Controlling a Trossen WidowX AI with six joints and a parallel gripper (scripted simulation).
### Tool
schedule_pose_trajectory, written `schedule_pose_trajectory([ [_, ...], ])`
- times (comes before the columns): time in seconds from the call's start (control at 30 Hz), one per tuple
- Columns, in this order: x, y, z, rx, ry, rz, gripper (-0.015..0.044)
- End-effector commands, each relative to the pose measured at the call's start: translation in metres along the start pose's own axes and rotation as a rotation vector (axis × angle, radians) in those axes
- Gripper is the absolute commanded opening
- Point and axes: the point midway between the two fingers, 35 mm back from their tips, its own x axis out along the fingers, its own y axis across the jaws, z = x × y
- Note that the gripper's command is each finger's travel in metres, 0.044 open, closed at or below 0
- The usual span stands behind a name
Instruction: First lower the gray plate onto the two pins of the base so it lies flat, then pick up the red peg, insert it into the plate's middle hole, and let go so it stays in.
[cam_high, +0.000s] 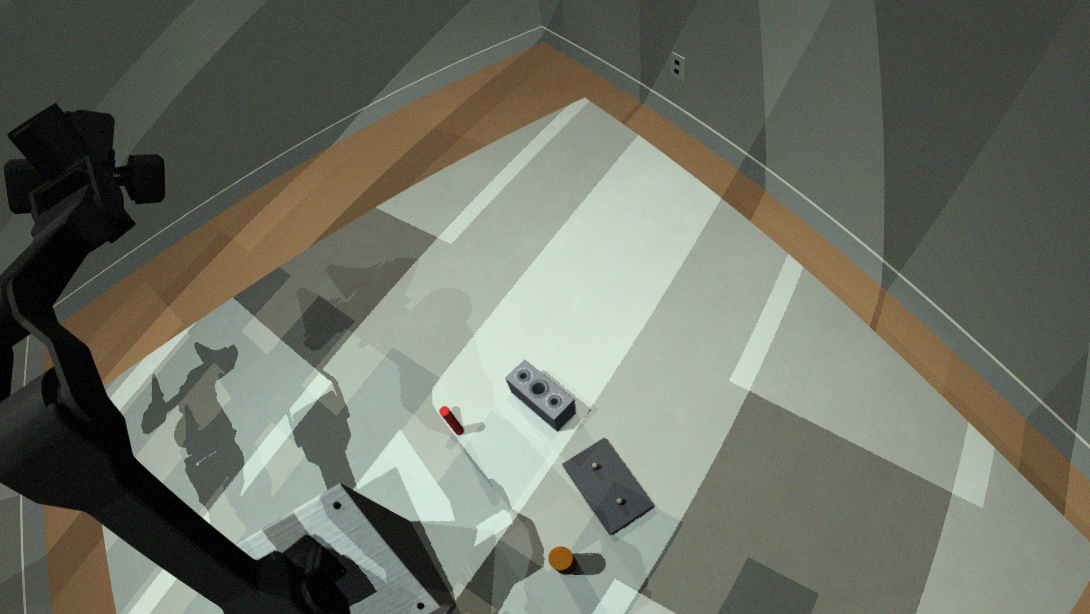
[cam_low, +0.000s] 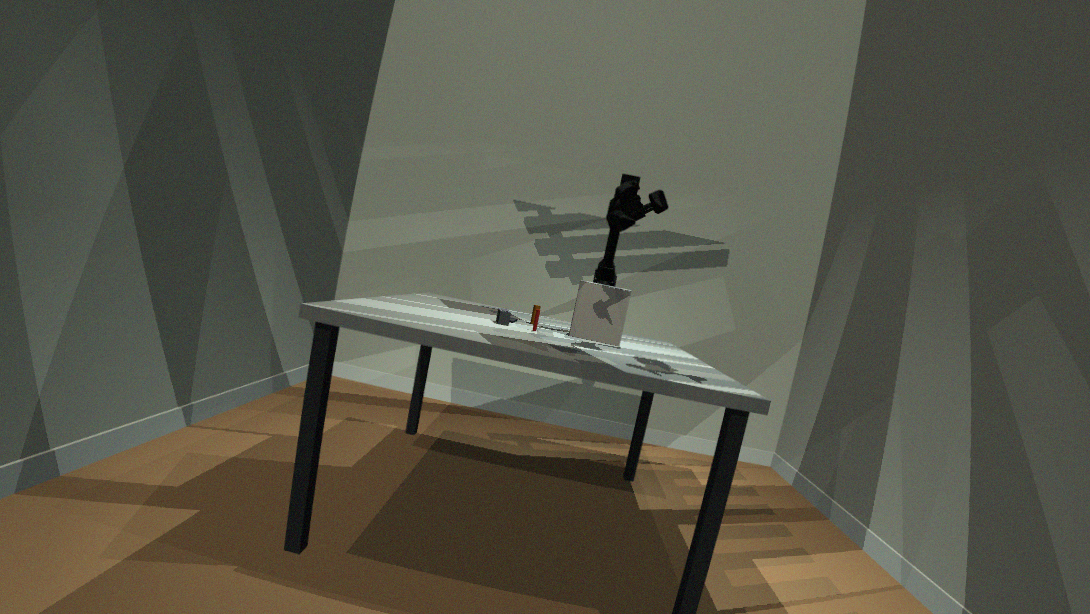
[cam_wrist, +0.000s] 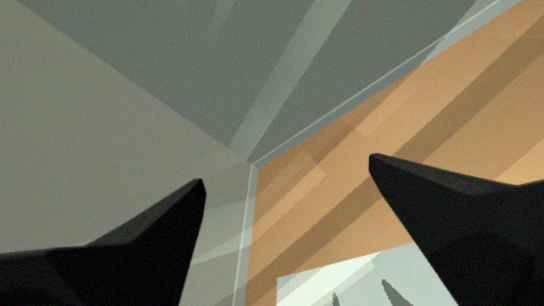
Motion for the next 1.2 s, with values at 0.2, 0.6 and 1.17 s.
schedule_pose_trajectory([
  [0.2, -0.070, -0.136, 0.035, 0.479, -0.097, -0.327, 0.0440],
  [0.6, -0.196, -0.293, 0.016, 1.120, -0.269, -0.761, 0.0440],
  [1.17, -0.412, -0.420, -0.120, 1.926, -0.604, -1.475, 0.0440],
])
